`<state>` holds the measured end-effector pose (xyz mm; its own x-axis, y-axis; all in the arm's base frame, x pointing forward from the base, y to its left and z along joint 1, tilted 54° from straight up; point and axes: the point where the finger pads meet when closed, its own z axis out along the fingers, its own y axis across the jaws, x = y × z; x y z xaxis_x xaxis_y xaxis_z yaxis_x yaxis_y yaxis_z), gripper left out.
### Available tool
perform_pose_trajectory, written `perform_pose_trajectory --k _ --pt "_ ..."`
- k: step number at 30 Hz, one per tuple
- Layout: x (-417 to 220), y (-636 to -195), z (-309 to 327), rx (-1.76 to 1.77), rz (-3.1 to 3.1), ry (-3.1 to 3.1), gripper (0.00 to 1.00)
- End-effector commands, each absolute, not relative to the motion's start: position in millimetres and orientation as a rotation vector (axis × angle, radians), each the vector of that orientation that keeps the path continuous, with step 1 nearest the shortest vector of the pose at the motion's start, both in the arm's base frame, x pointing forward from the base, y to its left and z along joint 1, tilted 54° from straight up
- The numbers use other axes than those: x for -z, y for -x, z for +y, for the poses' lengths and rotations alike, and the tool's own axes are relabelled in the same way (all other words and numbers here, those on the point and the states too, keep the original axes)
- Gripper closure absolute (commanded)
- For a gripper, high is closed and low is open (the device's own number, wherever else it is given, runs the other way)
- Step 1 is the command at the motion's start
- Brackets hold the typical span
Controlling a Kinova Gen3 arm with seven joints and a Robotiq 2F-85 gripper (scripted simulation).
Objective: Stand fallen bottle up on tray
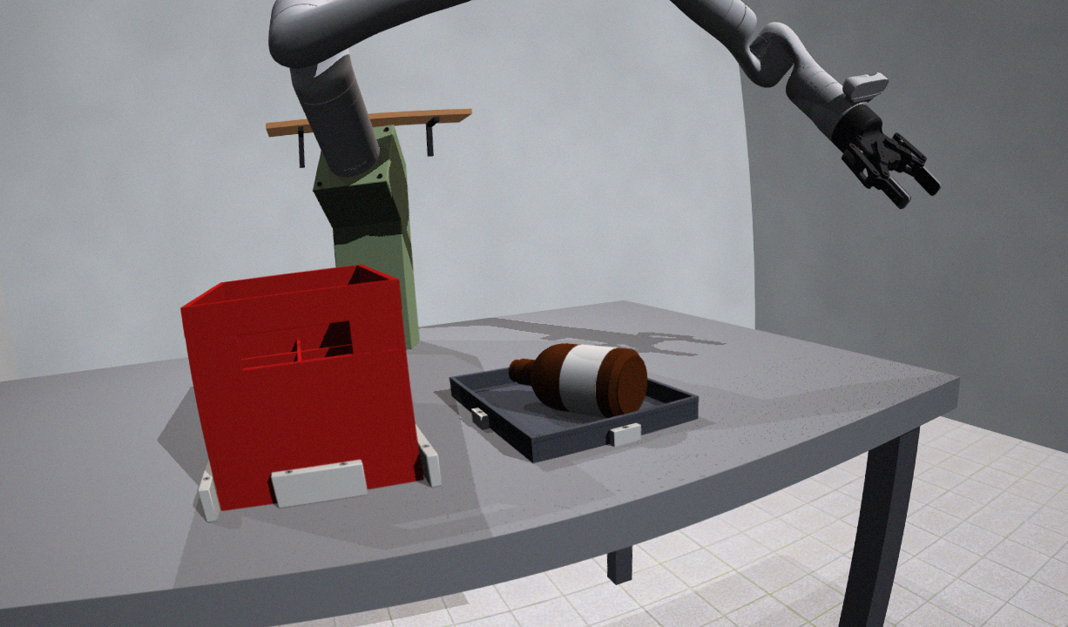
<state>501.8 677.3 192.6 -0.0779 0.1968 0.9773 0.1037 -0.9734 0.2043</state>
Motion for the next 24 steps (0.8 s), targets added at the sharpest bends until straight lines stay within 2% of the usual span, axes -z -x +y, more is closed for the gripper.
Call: perform_pose_trajectory --k 1,13,24 --pt "-195.2 -501.5 675.9 -2.23 0.343 -2.09 0.0" --pt "-201.1 -509.9 643.1 -2.129 0.373 -2.097 0.0" --pt "-207.1 -513.7 549.9 -1.876 0.442 -2.134 0.0"
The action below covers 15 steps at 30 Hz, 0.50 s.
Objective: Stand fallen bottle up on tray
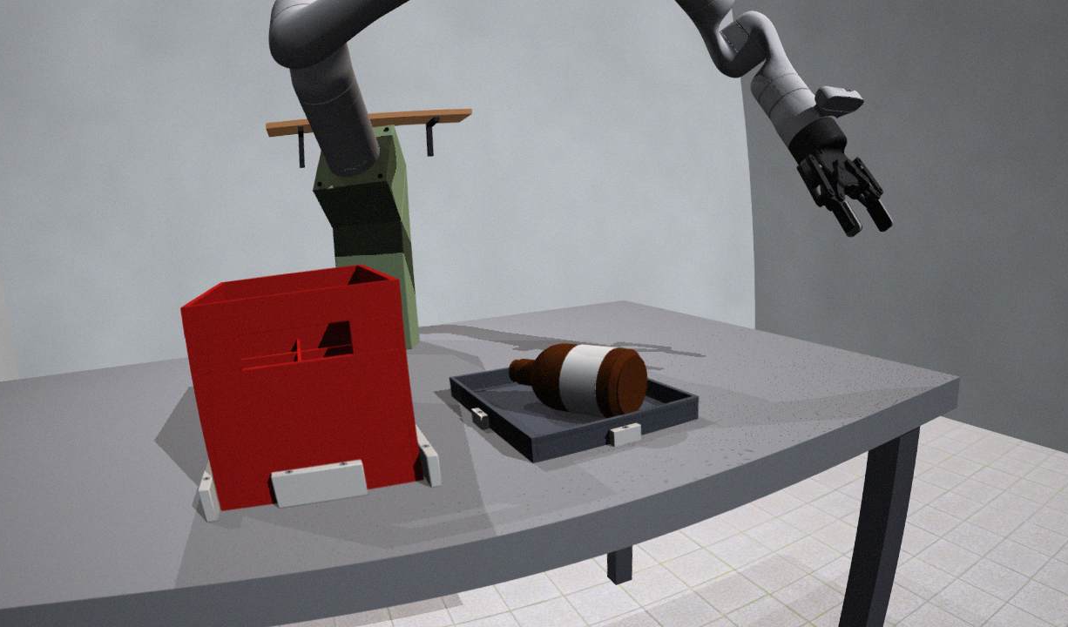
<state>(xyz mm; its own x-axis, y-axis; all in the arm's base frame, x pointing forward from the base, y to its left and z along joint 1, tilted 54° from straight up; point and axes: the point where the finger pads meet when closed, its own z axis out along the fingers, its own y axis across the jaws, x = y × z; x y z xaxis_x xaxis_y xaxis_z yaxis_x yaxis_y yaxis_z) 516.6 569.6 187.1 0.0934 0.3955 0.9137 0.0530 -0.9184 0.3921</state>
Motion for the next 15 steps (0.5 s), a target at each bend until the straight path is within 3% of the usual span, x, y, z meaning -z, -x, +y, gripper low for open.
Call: perform_pose_trajectory --k 1,3,15 --pt "-207.1 -512.5 538.4 -1.847 0.45 -2.139 0.0" --pt "-207.1 -512.5 538.4 -1.847 0.45 -2.139 0.0" --pt "-196.7 -470.9 379.2 -1.468 0.557 -2.219 0.0"
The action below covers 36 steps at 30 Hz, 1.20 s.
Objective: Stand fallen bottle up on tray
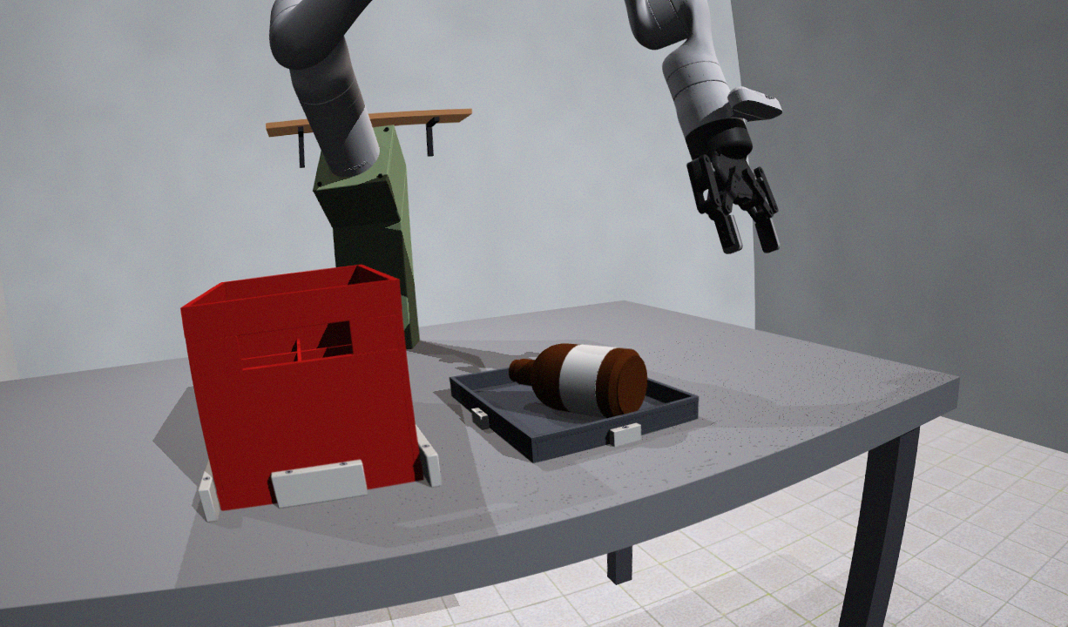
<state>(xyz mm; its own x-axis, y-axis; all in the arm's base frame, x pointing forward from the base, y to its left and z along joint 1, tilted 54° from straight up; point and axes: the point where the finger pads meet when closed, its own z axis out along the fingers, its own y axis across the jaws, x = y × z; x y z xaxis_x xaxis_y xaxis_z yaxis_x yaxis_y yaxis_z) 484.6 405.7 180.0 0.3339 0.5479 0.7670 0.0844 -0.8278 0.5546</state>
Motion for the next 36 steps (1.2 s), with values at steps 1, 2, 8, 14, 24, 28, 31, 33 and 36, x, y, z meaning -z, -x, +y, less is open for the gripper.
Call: perform_pose_trajectory --k 1,2,8,14,24,28,31,33,36 --pt "-195.2 -465.5 365.7 -1.437 0.566 -2.226 0.0" --pt "-193.6 -459.8 352.3 -1.407 0.576 -2.233 0.0" --pt "-187.5 -436.5 301.9 -1.293 0.612 -2.257 0.0" --pt "-179.3 -403.6 240.0 -1.156 0.658 -2.285 0.0" --pt "-172.8 -375.1 191.4 -1.049 0.695 -2.305 0.0" --pt "-171.5 -369.1 181.6 -1.027 0.703 -2.309 0.0" --pt "-171.2 -367.5 179.0 -1.021 0.705 -2.31 0.0" --pt "-171.1 -367.2 178.6 -1.021 0.705 -2.31 0.0" --pt "-171.1 -367.2 178.6 -1.021 0.705 -2.31 0.0"
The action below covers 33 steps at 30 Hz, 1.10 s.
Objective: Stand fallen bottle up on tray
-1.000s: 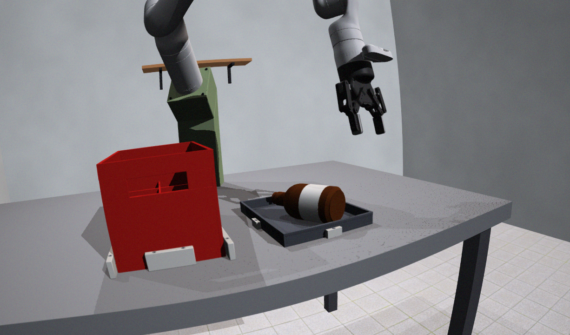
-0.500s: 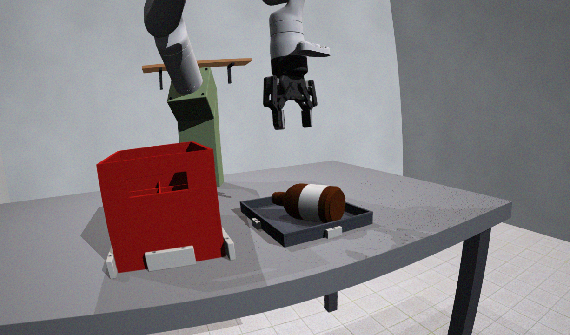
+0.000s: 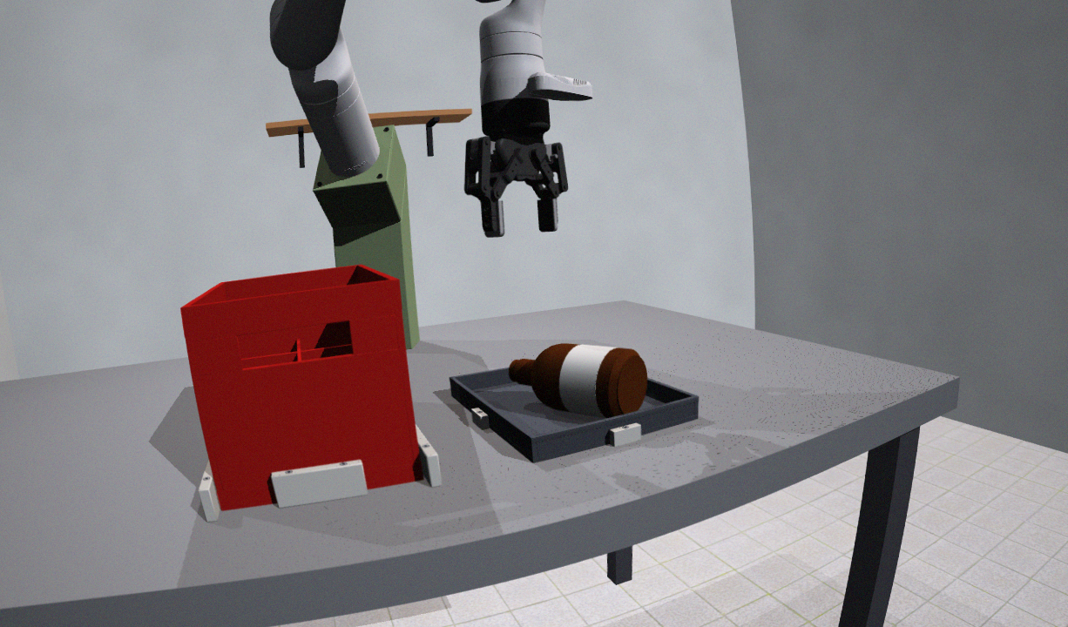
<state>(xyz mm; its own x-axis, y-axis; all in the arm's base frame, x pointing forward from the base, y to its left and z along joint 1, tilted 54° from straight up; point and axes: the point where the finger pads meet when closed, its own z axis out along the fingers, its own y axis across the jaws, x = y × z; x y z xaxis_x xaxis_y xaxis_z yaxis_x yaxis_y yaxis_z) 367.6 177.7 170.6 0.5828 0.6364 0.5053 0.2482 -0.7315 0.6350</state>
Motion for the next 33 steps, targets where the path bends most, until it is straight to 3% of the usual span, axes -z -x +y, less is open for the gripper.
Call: perform_pose_trajectory --k 1,3,4,33 --pt "-171.1 -367.2 178.6 -1.021 0.705 -2.31 0.0" --pt "-171.1 -367.2 178.6 -1.021 0.705 -2.31 0.0" --pt "-171.1 -367.2 178.6 -1.021 0.705 -2.31 1.0" --pt "-171.1 -367.2 178.6 -1.021 0.705 -2.31 1.0"
